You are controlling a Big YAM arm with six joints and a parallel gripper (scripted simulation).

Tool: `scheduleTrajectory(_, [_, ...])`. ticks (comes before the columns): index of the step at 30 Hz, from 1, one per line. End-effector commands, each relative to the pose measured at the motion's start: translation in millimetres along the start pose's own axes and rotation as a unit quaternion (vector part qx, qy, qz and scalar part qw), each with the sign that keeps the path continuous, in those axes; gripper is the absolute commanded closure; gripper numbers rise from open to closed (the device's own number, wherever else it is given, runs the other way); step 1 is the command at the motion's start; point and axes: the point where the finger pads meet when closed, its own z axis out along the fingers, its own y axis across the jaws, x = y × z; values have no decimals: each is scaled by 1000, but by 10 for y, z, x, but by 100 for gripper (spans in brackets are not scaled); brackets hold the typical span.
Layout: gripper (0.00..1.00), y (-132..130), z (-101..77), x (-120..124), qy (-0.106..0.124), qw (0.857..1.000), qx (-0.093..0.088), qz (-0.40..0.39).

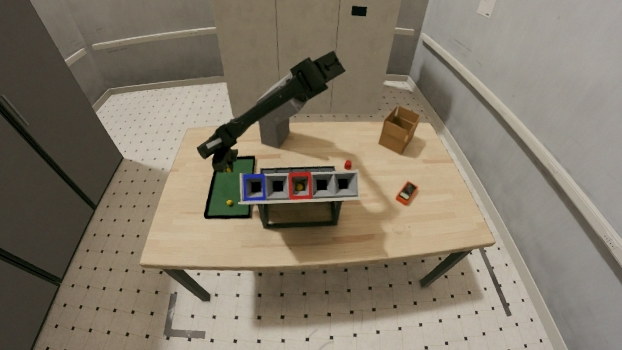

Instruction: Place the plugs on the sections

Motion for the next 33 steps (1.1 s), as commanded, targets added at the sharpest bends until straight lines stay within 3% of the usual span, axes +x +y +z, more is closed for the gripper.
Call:
scheduleTrajectory(1, [100,-59,20,-142,-6,1000,4,-5])
scheduleTrajectory(24, [100,-80,72,-179,-7,1000,4,1])
scheduleTrajectory(33, [100,-66,-211,150,-2,1000,3,-10])
